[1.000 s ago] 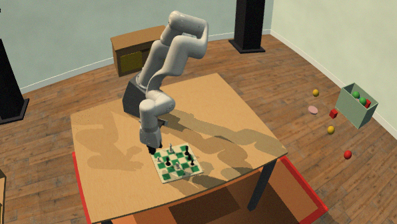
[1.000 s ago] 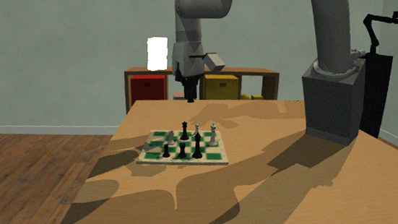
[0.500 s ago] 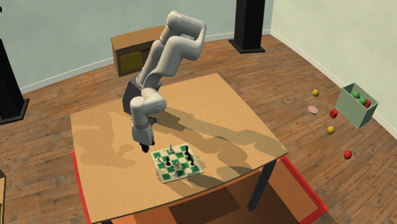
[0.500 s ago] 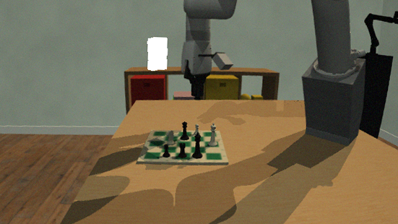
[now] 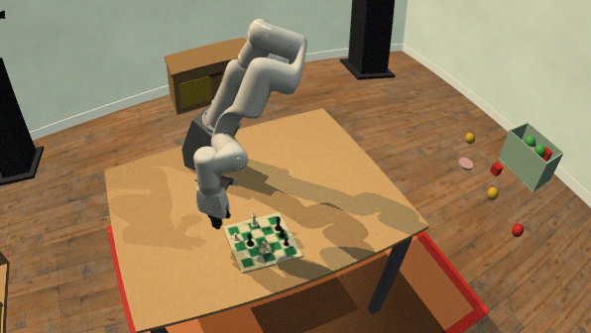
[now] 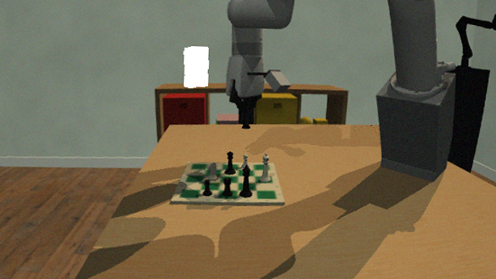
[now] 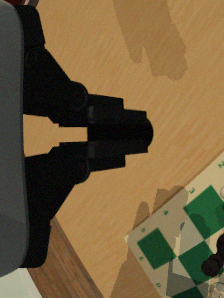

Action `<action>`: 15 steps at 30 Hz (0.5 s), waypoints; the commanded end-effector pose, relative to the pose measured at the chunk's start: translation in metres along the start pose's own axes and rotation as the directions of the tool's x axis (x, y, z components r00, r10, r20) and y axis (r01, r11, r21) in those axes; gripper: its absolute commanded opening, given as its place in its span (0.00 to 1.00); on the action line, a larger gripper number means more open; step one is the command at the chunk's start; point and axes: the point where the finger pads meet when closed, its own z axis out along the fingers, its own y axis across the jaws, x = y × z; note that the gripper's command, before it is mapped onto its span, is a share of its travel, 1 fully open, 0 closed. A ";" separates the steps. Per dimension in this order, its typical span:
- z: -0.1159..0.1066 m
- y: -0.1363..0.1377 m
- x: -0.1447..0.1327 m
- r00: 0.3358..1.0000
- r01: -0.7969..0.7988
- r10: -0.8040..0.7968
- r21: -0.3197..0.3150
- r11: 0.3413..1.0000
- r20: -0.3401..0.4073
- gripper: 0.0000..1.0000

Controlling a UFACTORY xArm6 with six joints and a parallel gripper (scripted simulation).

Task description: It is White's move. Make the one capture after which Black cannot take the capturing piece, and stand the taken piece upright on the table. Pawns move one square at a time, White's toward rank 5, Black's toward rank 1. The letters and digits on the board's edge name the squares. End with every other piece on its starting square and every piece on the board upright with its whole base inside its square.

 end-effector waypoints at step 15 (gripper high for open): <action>0.073 0.000 -0.002 1.000 0.000 0.000 -0.002 1.000 0.003 0.00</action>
